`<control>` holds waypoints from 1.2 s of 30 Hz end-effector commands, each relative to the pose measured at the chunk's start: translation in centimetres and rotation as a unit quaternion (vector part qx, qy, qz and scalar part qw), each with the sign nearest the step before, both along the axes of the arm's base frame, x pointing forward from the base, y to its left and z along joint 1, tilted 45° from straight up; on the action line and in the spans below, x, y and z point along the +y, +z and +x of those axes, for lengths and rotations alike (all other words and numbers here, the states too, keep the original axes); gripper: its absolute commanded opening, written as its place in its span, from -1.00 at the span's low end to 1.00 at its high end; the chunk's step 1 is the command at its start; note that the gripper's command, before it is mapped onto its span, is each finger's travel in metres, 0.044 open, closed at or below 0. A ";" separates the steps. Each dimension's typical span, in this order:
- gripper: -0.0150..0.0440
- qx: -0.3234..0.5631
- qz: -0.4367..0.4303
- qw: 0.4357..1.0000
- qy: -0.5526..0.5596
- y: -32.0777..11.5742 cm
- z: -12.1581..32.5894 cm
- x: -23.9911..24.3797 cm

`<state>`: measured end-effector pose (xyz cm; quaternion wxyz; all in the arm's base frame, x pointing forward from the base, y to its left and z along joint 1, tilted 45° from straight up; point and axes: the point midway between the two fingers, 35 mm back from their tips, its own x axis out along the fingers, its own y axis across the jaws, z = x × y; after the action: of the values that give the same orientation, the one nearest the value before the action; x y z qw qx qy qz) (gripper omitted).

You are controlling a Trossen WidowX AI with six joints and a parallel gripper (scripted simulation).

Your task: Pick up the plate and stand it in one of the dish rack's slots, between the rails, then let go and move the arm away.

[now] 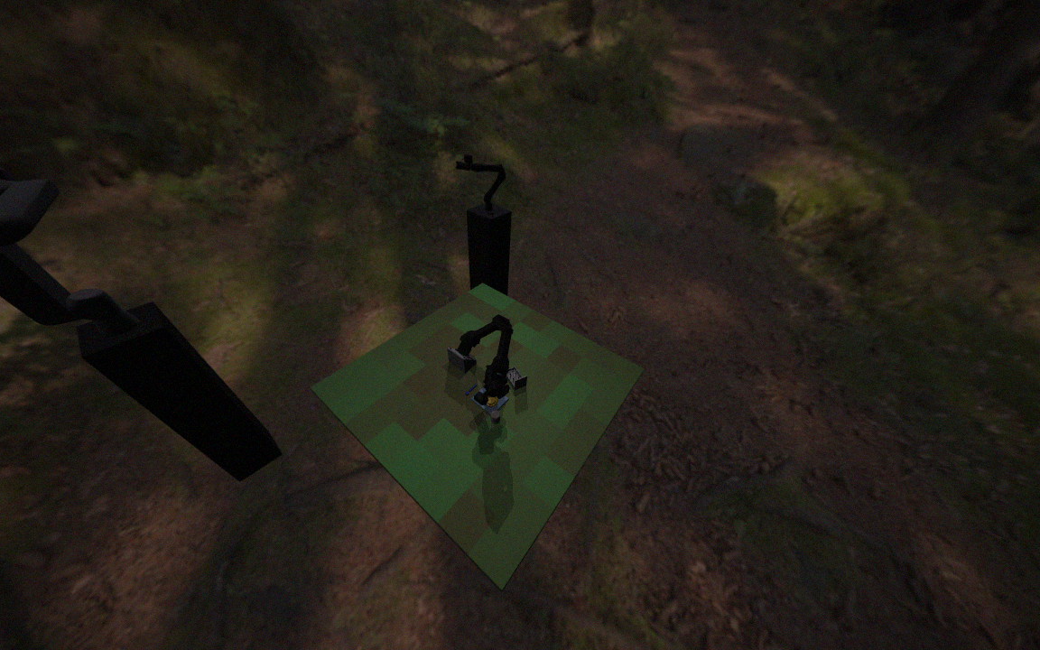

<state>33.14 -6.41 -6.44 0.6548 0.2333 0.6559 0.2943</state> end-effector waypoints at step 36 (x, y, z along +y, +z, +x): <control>0.34 0.003 0.003 1.000 0.000 -1.7 -0.1 1.7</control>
<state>32.95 -4.50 -8.24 0.6522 0.2348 0.6571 0.2961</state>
